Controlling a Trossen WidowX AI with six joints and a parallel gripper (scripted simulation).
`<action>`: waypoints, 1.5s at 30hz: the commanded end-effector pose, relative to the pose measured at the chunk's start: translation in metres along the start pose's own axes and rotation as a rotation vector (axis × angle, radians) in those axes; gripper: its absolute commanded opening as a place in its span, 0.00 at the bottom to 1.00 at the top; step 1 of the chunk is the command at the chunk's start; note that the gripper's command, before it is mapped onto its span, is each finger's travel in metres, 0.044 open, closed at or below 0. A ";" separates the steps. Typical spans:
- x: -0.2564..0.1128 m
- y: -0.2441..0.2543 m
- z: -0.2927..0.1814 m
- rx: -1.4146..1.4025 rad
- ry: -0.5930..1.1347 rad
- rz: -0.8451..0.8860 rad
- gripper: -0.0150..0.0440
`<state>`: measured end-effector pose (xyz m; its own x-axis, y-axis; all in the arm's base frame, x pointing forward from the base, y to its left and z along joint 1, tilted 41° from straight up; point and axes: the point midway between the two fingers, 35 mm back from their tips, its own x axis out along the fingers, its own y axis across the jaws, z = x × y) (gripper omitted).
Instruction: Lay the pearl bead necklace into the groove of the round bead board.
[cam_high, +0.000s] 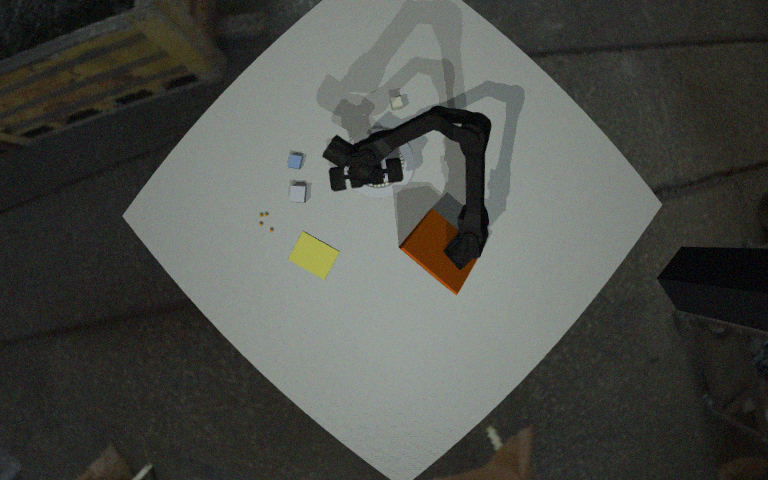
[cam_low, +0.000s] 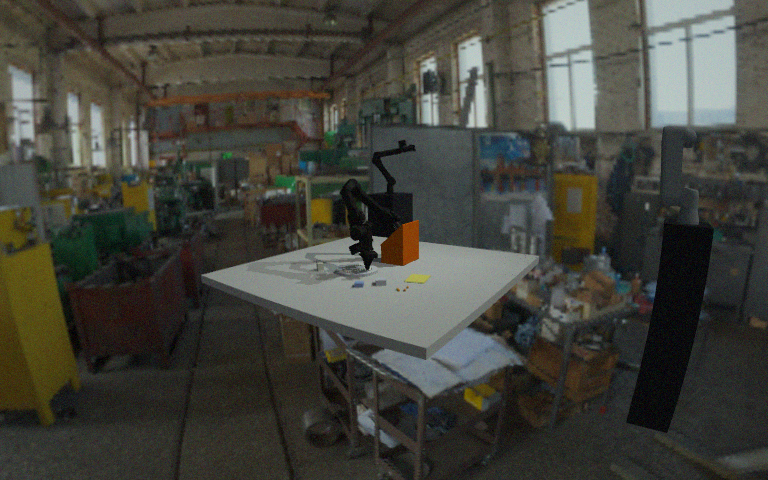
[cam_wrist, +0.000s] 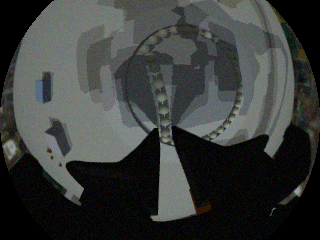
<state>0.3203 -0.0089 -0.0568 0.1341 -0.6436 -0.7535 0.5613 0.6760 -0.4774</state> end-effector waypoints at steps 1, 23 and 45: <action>0.000 0.000 0.000 0.001 -0.001 0.001 0.25; 0.000 0.000 0.000 0.001 -0.001 0.001 0.25; -0.006 0.008 -0.004 -0.008 -0.002 -0.003 0.25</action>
<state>0.3197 -0.0038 -0.0543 0.1318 -0.6453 -0.7524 0.5568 0.6762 -0.4824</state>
